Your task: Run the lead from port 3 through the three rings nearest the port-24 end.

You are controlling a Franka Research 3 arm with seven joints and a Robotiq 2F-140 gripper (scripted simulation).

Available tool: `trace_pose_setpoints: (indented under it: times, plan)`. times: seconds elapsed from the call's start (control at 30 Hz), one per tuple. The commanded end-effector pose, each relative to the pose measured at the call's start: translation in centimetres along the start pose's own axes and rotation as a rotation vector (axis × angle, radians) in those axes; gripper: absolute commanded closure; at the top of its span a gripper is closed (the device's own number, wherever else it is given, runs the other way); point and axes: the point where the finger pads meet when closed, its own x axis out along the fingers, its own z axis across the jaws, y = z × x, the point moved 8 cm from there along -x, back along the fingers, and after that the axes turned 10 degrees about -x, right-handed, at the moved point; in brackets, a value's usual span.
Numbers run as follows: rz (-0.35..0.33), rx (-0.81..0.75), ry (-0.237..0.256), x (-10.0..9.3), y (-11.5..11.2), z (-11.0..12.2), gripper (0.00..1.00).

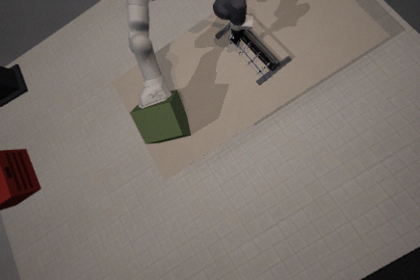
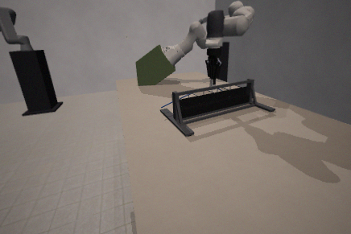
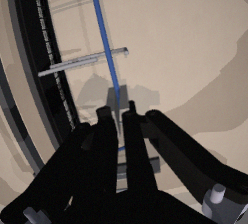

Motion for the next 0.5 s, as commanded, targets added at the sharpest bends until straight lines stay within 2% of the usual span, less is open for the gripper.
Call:
trace_pose_setpoints:
  times: [0.0, 0.47]
  plan:
    - [0.001, -0.006, 0.001, 0.6, 0.0, 0.0, 1.00]
    - [0.001, -0.006, 0.001, 1.9, 0.0, 0.0, 1.00]
